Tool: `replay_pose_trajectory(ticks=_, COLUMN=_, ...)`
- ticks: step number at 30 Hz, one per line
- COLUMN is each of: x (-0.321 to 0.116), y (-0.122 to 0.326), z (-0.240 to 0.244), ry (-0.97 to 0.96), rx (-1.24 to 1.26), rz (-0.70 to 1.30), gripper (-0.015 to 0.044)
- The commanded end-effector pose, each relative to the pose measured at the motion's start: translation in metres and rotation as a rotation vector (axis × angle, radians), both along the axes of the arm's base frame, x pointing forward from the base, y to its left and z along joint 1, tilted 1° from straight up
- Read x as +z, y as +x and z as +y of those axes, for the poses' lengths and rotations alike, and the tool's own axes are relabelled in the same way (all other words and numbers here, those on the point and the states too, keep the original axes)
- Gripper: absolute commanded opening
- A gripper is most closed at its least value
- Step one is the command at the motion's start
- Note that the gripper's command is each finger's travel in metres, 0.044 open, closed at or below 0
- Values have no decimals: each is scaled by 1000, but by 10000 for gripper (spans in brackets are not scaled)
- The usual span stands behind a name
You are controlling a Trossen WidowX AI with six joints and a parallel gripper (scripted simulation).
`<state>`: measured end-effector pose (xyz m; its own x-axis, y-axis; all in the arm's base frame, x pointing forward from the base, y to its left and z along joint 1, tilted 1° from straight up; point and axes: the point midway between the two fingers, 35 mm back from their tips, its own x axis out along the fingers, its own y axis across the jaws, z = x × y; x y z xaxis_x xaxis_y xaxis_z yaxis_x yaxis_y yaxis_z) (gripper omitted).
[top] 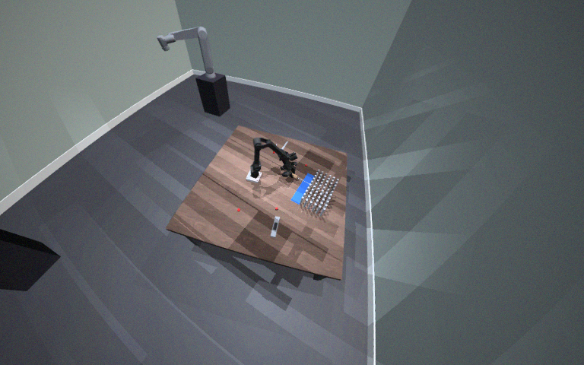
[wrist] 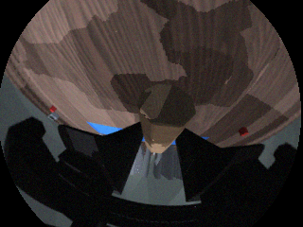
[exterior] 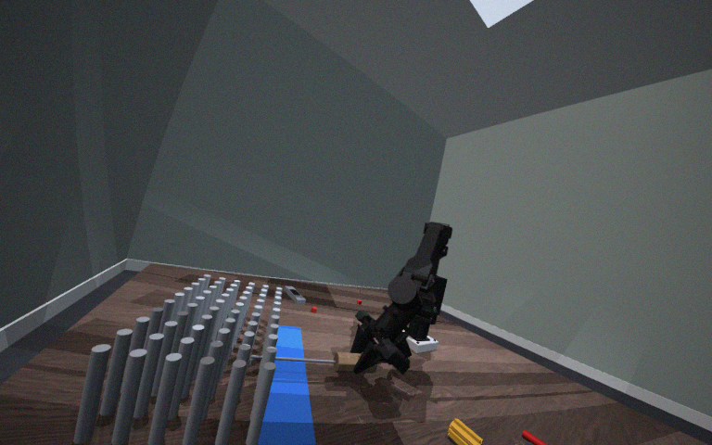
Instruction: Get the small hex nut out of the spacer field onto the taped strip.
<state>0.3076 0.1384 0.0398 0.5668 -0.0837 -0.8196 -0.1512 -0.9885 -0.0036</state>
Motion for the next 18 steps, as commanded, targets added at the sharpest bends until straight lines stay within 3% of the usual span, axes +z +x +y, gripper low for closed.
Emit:
replay_pose_trajectory(ticks=1, x=2, y=6, z=1, ry=3, rx=4, rz=-8, gripper=0)
replay_pose_trajectory(ticks=18, x=3, y=21, z=-1, ry=2, rx=4, rz=-10, gripper=0)
